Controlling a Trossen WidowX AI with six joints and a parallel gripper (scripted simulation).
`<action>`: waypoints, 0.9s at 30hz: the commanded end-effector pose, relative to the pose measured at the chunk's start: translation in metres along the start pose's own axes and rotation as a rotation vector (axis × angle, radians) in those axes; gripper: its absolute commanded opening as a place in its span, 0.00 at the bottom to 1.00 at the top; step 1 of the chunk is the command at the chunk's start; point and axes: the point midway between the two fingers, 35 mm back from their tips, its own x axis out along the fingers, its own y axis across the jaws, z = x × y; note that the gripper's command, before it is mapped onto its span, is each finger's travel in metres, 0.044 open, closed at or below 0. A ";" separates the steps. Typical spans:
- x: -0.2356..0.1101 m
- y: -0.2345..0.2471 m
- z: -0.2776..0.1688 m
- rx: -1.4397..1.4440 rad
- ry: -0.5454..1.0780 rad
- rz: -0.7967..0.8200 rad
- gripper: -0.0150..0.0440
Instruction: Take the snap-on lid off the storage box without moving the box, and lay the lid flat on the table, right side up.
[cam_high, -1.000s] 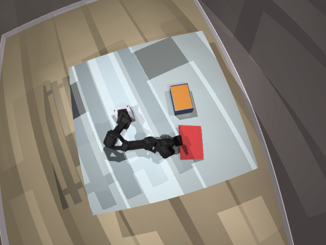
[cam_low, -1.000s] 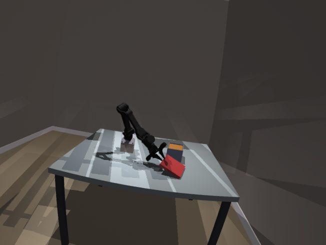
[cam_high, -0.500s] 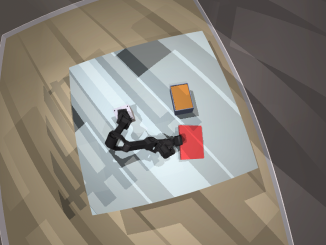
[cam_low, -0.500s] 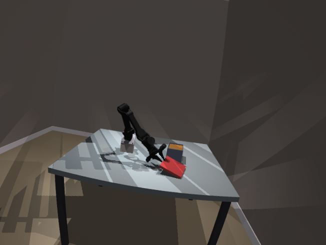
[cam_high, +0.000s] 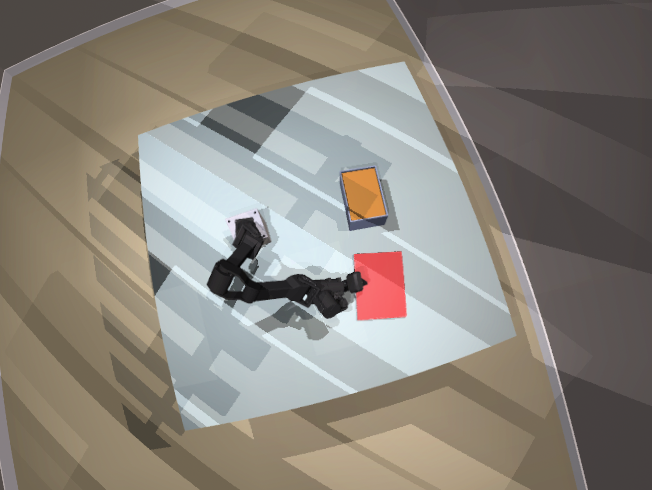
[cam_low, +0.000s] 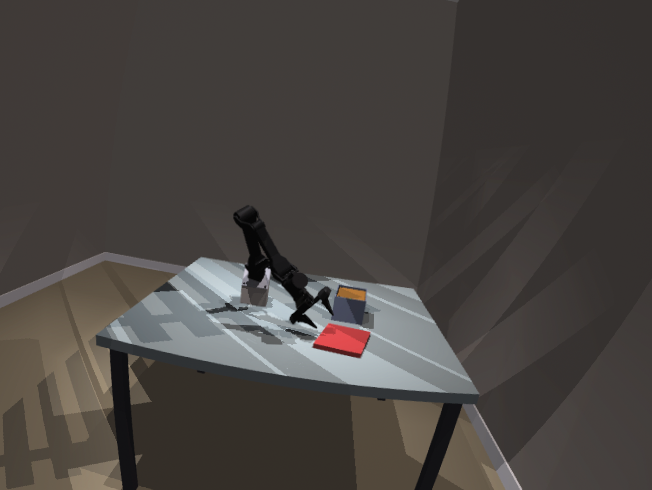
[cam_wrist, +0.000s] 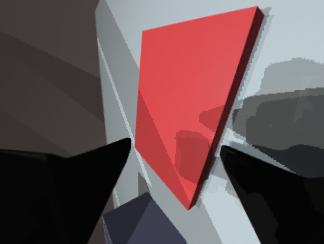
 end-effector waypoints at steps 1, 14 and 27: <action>-0.006 -0.006 -0.001 -0.004 0.004 -0.002 1.00; -0.026 -0.023 -0.001 -0.005 0.004 -0.003 1.00; -0.046 -0.040 -0.001 -0.006 0.005 -0.004 1.00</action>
